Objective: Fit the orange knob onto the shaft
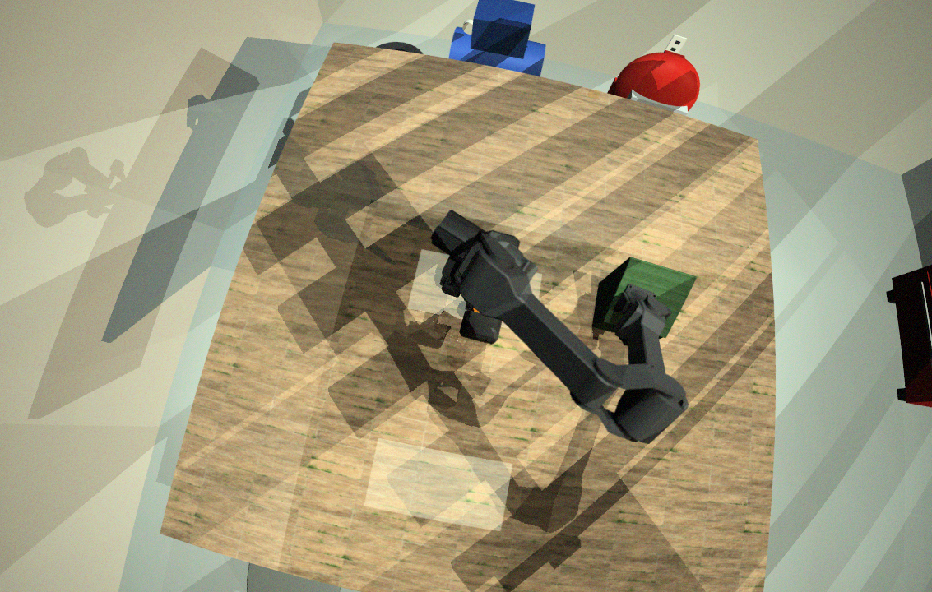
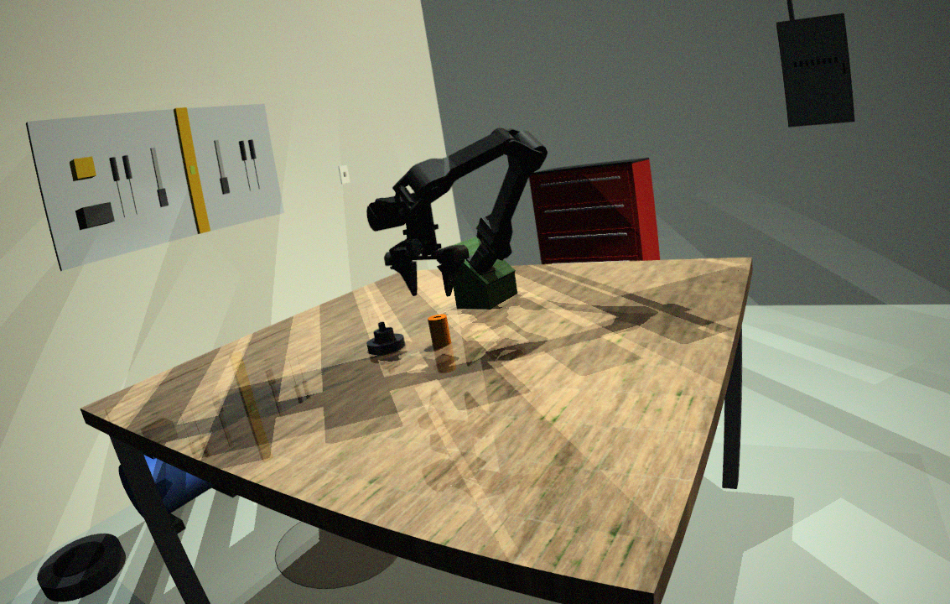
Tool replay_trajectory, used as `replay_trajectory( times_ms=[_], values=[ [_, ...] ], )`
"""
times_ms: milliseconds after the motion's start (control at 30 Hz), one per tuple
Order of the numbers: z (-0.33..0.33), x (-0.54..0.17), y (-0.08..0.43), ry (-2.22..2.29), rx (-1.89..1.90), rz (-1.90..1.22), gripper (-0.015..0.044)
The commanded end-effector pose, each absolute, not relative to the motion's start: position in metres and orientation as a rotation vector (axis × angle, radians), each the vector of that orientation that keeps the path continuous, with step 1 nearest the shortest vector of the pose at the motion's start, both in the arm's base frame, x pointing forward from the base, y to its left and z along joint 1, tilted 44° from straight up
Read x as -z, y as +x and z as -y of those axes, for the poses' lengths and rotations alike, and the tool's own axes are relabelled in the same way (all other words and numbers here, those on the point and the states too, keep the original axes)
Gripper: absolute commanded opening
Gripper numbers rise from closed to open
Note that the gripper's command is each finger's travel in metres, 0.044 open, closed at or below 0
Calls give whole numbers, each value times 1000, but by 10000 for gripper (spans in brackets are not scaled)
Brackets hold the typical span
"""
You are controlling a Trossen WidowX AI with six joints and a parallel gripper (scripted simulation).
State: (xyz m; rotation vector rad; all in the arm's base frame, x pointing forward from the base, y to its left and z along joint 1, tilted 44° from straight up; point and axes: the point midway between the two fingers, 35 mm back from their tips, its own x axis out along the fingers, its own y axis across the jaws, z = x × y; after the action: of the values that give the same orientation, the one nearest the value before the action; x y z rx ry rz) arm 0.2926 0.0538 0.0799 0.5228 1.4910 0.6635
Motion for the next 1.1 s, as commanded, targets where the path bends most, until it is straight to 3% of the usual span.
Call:
replay_trajectory(
  times_ms=[0, 1067],
  values=[
    [-66, -68, 289, 535, -670, -1508, 440],
    [-104, -29, 288, 534, -670, -1507, 440]
  ],
)
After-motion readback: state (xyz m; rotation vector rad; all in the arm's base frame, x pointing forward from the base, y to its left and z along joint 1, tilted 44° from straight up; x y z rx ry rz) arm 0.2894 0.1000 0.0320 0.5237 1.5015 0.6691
